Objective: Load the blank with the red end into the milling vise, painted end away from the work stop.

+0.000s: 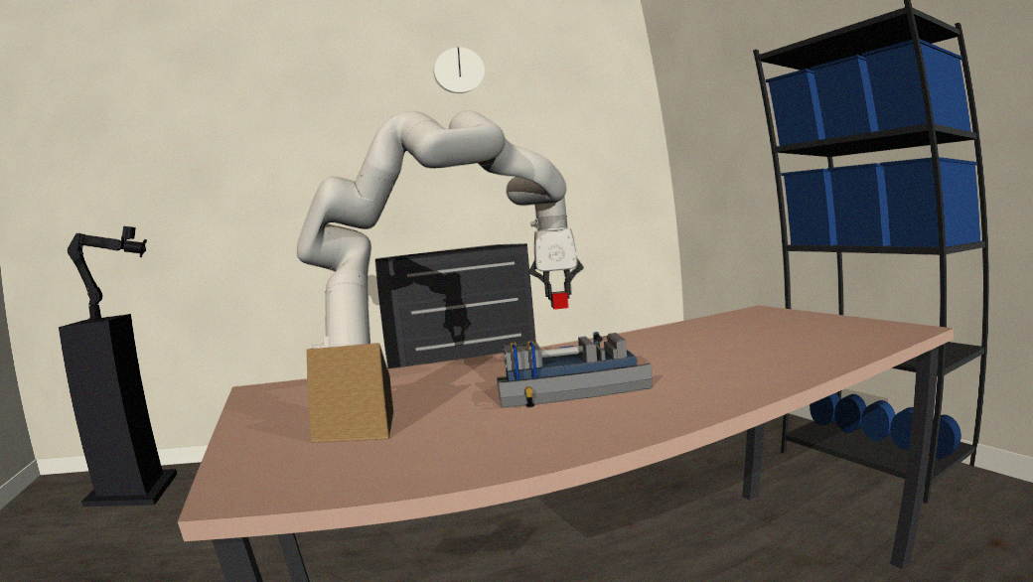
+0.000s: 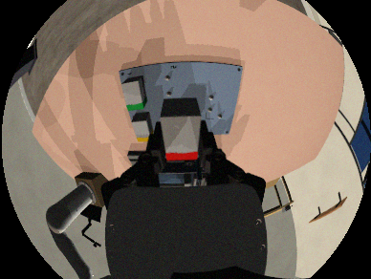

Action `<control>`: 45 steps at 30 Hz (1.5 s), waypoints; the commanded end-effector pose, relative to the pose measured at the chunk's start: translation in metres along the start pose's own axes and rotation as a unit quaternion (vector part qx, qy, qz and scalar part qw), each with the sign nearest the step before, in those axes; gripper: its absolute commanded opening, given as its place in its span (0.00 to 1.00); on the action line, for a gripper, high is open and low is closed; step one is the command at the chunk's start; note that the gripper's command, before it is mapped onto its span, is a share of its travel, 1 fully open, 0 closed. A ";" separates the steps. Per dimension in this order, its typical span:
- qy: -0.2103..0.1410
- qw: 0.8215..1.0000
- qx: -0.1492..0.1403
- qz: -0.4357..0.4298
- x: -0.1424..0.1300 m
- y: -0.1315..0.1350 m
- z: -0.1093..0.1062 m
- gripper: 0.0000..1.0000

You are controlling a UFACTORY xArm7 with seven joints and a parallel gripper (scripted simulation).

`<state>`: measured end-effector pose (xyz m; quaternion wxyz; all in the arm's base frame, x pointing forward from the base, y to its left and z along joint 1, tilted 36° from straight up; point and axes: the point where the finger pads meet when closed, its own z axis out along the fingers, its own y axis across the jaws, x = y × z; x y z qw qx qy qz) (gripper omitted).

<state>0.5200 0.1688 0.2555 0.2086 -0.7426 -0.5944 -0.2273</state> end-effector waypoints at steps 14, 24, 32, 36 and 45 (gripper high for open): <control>0.001 1.000 -0.002 0.003 -0.034 0.006 0.000 0.00; 0.001 1.000 -0.002 0.003 -0.049 0.009 0.000 0.00; 0.001 1.000 -0.002 0.003 -0.088 0.014 0.001 0.00; 0.001 1.000 -0.002 0.003 -0.098 0.016 0.001 0.00; 0.001 1.000 -0.002 0.003 -0.116 0.019 0.002 0.00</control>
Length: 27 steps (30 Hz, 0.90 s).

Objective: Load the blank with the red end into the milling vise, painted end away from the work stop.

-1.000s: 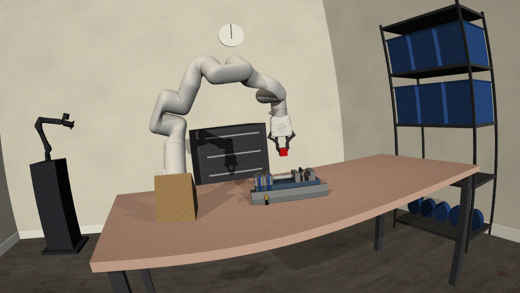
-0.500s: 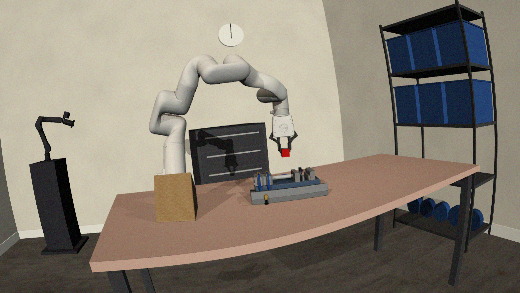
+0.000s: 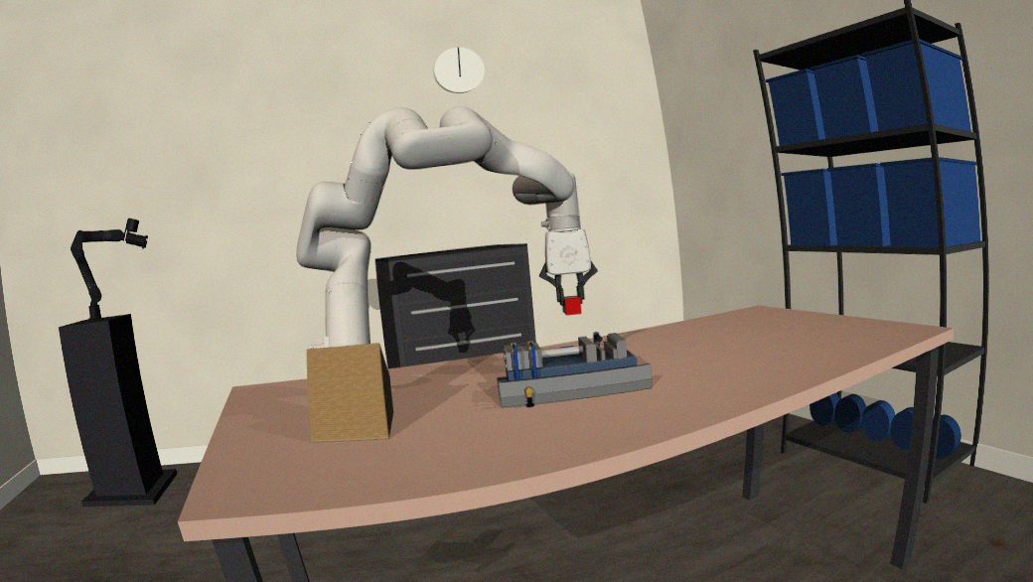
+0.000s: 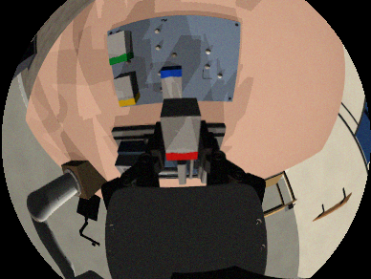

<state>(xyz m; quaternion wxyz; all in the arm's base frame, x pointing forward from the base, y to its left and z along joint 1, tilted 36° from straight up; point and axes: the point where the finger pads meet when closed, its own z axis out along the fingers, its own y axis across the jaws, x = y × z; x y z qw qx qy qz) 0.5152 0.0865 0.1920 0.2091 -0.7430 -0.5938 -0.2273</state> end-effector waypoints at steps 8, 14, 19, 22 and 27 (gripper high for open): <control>0.000 1.000 -0.002 0.002 -0.043 0.008 -0.001 0.00; 0.000 1.000 -0.002 0.002 -0.047 0.009 -0.001 0.00; 0.000 1.000 -0.002 0.002 -0.072 0.013 0.000 0.00; 0.000 1.000 -0.002 0.002 -0.087 0.015 0.000 0.00; 0.000 1.000 -0.002 0.002 -0.092 0.016 0.000 0.00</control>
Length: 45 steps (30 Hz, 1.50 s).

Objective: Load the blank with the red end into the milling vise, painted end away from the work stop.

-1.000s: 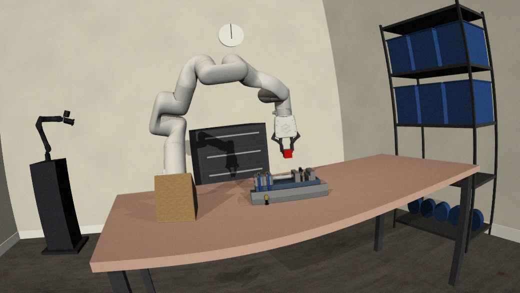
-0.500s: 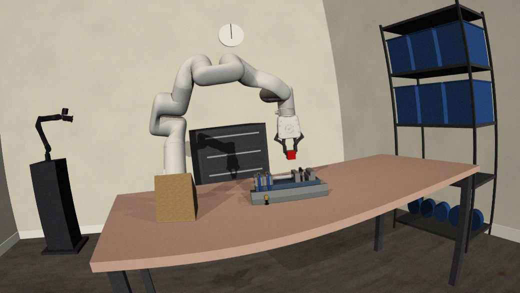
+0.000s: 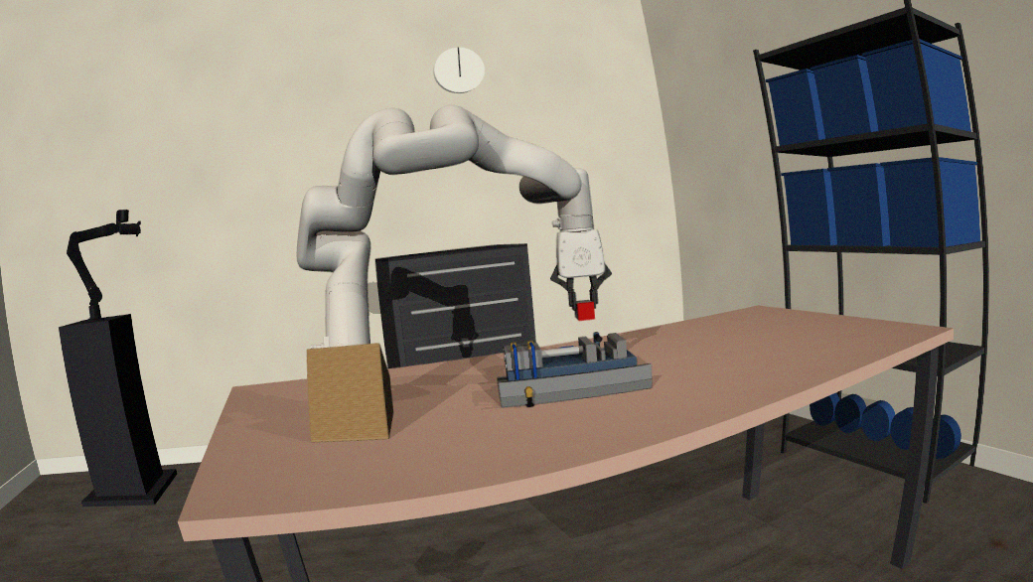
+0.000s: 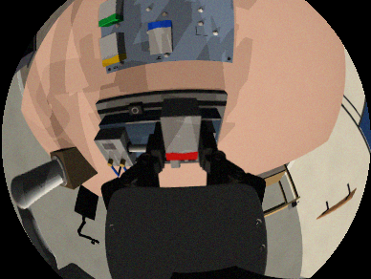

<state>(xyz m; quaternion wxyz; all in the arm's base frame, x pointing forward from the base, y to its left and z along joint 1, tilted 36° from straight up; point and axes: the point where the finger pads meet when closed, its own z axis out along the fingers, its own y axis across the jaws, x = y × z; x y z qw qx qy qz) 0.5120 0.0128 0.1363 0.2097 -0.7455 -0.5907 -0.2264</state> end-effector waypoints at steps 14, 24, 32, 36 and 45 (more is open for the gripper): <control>0.000 1.000 -0.002 -0.002 -0.049 0.009 -0.001 0.00; 0.000 1.000 -0.002 -0.002 -0.072 0.013 0.000 0.00; 0.000 1.000 -0.002 -0.002 -0.107 0.019 0.001 0.00; 0.000 1.000 -0.002 -0.002 -0.107 0.019 0.001 0.00; 0.000 1.000 -0.002 -0.002 -0.106 0.018 0.025 0.00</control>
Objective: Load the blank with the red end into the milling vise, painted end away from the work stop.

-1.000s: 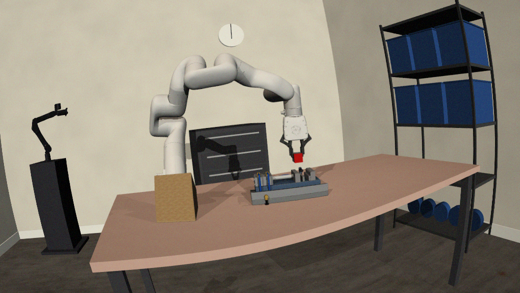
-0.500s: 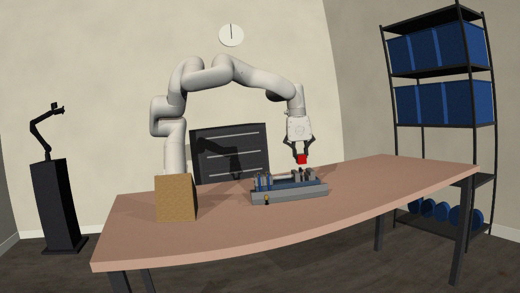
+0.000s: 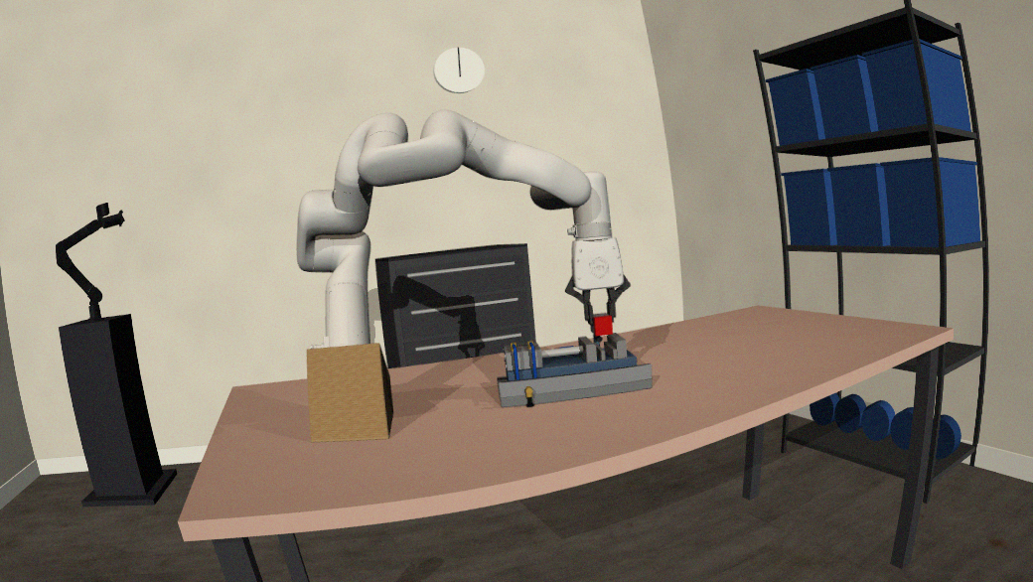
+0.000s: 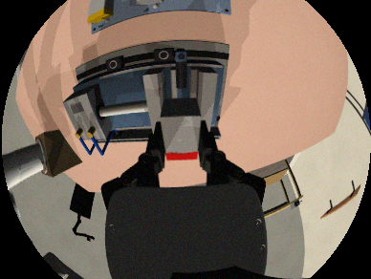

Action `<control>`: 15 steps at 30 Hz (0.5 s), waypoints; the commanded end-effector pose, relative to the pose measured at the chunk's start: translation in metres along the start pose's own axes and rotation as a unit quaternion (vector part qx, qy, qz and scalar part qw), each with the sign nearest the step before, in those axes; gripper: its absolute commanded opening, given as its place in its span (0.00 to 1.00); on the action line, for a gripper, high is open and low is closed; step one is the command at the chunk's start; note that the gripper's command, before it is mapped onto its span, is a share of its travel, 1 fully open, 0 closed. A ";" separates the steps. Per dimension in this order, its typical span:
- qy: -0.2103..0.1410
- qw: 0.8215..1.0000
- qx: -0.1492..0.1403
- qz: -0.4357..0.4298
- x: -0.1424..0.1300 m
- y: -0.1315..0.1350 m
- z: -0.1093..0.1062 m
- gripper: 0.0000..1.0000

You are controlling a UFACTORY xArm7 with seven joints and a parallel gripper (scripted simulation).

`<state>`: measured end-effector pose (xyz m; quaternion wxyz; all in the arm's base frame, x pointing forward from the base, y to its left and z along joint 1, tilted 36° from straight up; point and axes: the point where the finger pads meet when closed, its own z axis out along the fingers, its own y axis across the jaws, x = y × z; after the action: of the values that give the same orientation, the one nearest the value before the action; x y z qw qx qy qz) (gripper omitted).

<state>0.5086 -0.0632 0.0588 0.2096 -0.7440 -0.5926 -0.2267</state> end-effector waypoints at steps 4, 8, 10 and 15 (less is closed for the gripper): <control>0.000 1.000 -0.003 0.001 0.000 0.002 0.012 0.00; 0.000 1.000 -0.003 0.001 0.000 0.002 0.012 0.00; 0.000 1.000 -0.003 0.000 0.000 0.002 0.012 0.00; 0.000 1.000 -0.003 0.000 0.000 0.002 0.012 0.00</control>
<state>0.5104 -0.0554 0.0477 0.2091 -0.7444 -0.5922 -0.2269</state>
